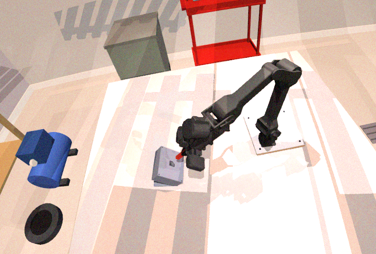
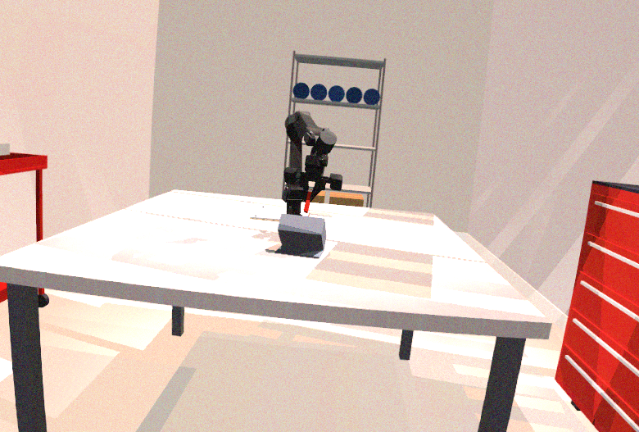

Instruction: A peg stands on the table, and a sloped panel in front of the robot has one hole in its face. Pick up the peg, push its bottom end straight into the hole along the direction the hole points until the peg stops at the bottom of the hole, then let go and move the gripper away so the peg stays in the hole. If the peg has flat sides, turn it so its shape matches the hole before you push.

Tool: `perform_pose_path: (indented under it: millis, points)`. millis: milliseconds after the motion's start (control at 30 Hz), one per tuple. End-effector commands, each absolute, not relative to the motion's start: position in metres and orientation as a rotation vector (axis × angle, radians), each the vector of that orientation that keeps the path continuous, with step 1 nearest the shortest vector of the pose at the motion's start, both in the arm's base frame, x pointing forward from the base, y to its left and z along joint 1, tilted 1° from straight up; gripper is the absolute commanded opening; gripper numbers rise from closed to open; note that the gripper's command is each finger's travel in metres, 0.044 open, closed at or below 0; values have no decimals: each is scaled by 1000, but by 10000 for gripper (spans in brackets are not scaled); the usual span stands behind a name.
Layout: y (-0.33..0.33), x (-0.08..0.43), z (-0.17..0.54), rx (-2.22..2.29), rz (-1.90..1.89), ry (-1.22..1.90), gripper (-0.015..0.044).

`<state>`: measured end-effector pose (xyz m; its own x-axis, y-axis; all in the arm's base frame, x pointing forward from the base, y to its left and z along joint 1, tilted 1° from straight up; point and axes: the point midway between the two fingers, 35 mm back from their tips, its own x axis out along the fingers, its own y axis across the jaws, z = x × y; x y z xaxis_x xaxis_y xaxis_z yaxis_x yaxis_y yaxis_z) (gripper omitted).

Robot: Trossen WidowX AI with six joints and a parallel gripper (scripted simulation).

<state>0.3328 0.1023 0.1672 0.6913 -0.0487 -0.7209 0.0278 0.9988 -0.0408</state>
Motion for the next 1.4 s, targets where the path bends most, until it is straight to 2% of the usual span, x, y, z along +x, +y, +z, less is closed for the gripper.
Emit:
perform_pose_path:
  millis: [0,1367]
  points:
    - [104,337,159,-2,-46,804,0]
    - [104,355,140,23,-56,787,0]
